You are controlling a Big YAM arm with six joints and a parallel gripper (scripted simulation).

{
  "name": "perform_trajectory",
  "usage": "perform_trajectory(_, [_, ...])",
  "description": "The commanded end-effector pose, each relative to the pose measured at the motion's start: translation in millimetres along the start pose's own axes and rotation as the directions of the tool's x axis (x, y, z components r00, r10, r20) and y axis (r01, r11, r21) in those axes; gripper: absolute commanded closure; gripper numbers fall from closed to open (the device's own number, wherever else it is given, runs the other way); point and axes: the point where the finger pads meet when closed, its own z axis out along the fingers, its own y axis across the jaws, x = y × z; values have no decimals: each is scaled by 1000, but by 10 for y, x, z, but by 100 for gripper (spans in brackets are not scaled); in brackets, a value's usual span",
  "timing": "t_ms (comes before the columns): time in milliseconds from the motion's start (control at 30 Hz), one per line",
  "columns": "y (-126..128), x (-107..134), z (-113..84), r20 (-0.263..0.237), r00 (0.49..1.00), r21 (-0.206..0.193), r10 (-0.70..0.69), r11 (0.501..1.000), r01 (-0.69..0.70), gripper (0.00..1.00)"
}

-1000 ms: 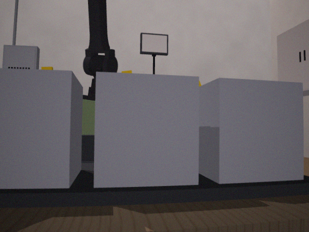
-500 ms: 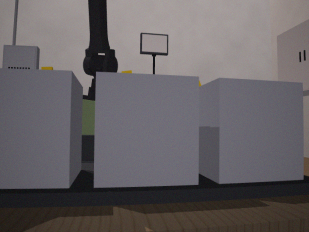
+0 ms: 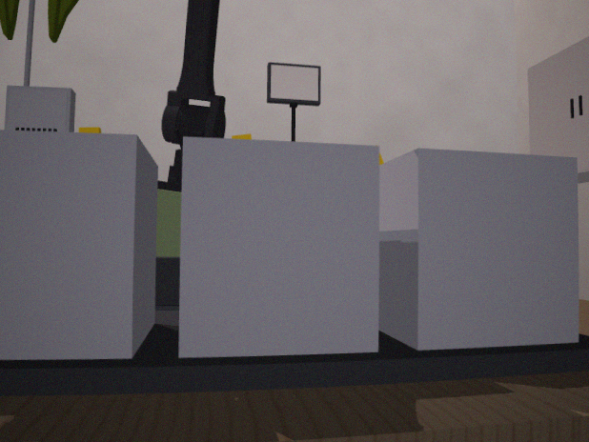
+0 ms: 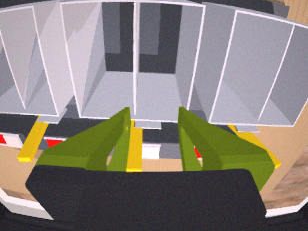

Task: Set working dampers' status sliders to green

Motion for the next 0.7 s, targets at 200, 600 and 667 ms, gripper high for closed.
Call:
perform_trajectory(200, [214,27,-132,39,996,22,74,997,-75,64])
perform_trajectory(600, [259,18,-63,27,997,16,66,998,-67,64])
perform_trajectory(667, [255,20,-63,27,998,16,65,998,-66,64])
